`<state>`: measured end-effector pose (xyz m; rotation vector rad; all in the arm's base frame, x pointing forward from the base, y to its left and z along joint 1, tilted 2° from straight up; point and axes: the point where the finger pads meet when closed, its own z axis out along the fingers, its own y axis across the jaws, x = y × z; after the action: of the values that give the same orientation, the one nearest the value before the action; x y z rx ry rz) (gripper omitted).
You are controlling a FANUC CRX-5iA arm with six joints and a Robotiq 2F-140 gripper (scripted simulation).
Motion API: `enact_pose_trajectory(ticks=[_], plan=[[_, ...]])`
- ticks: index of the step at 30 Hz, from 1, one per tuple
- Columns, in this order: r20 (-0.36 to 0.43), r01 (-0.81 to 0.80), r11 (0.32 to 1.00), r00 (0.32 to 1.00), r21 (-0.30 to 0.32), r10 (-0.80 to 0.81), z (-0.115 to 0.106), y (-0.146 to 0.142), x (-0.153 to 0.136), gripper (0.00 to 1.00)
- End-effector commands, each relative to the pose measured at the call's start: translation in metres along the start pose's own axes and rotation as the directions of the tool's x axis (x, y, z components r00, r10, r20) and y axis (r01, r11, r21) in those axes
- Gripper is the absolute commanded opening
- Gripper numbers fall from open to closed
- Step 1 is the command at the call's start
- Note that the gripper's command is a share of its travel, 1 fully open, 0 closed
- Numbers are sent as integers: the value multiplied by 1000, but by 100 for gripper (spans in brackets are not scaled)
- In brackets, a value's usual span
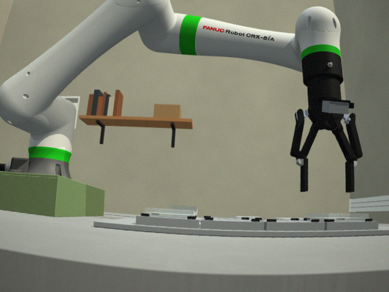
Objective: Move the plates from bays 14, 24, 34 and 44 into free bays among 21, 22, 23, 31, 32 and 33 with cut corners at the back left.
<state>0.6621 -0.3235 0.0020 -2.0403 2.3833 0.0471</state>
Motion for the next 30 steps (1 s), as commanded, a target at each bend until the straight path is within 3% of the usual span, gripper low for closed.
enact_pose_trajectory(ticks=[1, 14, 30], plan=[[0, 0, 1000, 1000, 1, 0, -2, -5, 18, 70], [0, 0, 1000, 1000, 1, 0, -2, -7, 29, 70], [0, 0, 1000, 1000, 1, 0, 17, -7, 29, 70]])
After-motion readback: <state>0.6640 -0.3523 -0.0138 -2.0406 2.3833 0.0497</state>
